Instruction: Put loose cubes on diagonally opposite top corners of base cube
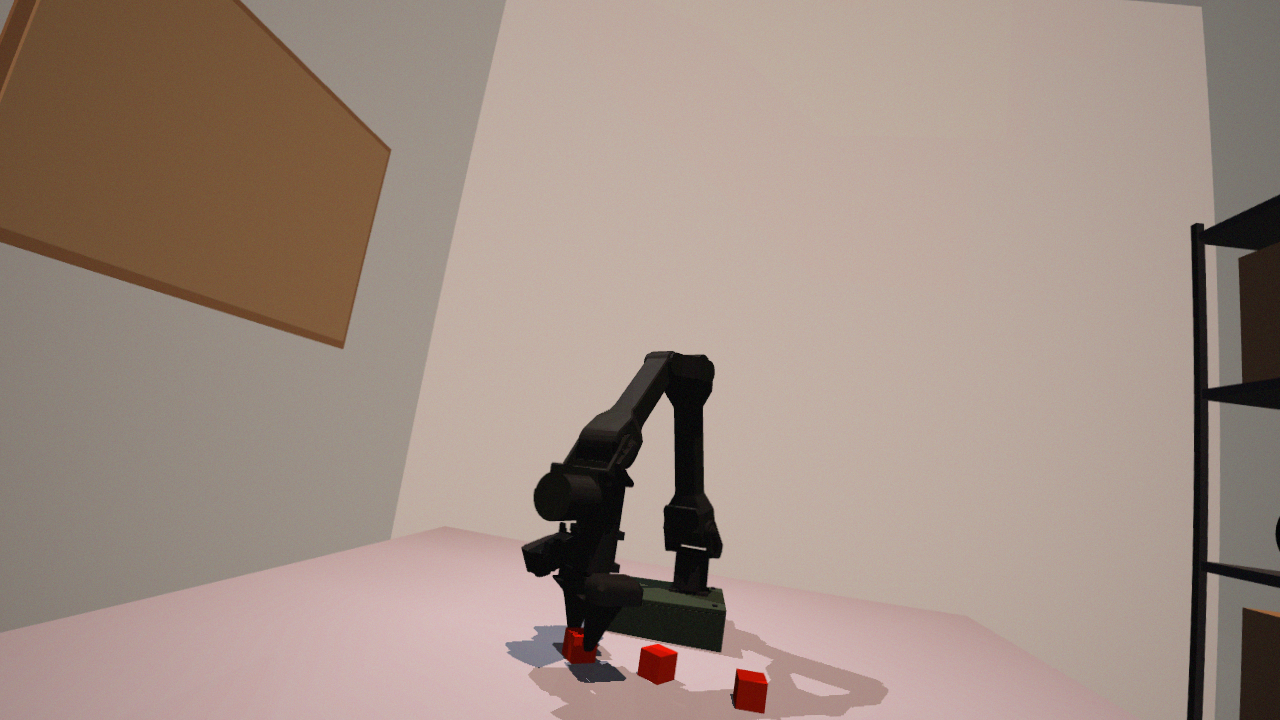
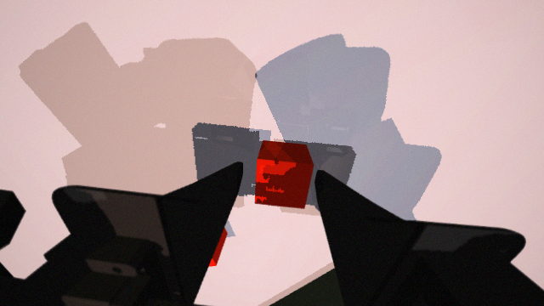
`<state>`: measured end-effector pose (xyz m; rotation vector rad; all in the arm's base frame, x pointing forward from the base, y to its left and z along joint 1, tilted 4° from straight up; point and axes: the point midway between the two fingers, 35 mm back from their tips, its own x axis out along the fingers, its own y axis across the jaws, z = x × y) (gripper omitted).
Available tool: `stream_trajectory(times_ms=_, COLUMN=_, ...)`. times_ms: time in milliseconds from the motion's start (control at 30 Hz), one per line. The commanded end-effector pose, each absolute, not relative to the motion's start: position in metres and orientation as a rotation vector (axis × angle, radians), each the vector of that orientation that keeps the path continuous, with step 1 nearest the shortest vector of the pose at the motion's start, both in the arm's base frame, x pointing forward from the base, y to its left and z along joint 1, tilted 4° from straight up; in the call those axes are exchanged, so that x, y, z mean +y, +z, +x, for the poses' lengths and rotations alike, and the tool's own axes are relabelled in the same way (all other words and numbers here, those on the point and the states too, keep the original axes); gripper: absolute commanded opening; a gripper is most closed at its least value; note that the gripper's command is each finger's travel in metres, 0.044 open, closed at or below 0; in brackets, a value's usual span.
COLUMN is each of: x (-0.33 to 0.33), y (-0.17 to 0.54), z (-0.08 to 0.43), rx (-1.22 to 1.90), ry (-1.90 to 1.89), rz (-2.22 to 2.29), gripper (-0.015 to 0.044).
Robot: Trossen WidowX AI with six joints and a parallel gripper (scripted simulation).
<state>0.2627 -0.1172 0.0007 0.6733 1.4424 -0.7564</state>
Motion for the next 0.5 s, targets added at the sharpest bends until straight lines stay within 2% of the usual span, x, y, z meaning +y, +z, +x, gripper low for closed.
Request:
stream_trajectory(times_ms=0, x=-0.117, y=-0.003, z=0.26, rx=1.449, ry=-0.759, rz=0.666, gripper=0.016)
stream_trajectory(times_ms=67, x=-0.117, y=-0.003, z=0.26, rx=1.449, ry=-0.759, rz=0.666, gripper=0.0107)
stream_trajectory(times_ms=467, x=-0.117, y=0.019, z=0.265, rx=1.449, ry=-0.759, rz=0.667, gripper=0.0105)
